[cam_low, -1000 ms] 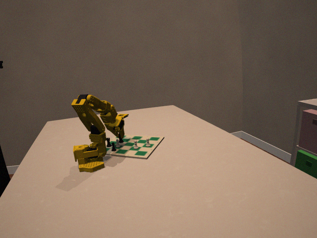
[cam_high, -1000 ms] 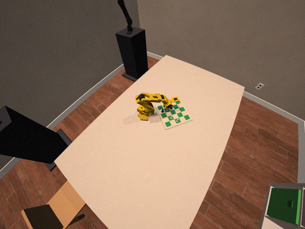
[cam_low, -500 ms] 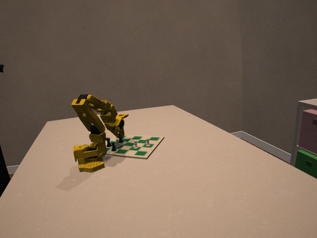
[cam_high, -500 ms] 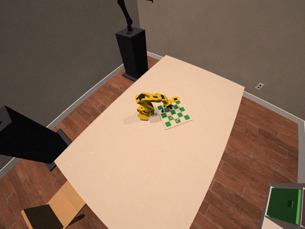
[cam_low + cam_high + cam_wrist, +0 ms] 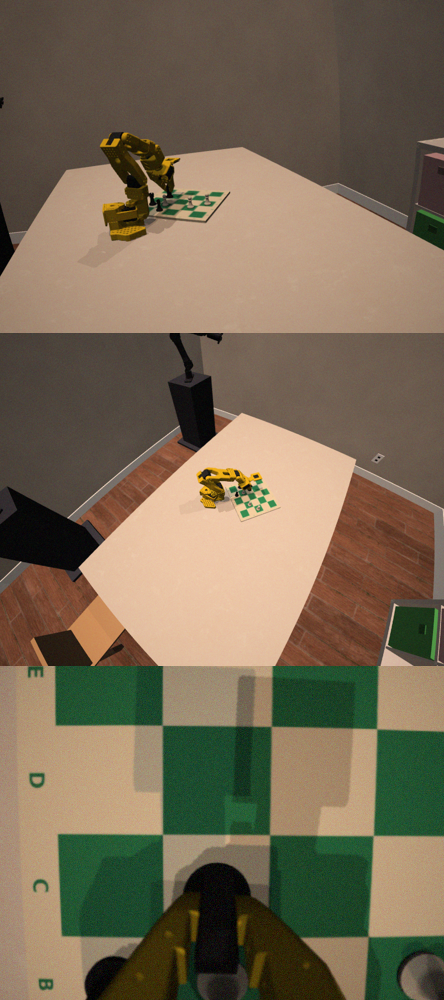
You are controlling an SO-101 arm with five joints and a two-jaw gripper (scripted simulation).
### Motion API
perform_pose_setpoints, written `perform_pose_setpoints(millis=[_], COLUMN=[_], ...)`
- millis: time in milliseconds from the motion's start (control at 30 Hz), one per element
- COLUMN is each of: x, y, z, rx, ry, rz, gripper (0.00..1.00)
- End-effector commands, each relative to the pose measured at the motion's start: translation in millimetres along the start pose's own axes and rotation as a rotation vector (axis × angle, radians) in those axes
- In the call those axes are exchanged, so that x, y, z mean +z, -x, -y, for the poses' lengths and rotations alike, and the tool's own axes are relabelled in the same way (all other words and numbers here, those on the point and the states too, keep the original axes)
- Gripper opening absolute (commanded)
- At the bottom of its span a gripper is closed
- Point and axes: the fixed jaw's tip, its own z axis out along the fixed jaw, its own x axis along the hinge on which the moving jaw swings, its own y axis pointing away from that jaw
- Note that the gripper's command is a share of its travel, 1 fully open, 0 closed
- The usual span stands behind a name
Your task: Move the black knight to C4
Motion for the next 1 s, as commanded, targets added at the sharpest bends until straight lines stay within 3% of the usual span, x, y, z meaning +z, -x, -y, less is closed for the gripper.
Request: perform_pose_setpoints(millis=[0, 967], x=[1.1, 10.4], y=[-0.7, -10.9], z=[-1.4, -1.6], rx=[-0.013, -0.015], ry=[0.004, 0.005], rz=[-0.007, -0.007], gripper=[0.0, 0.0])
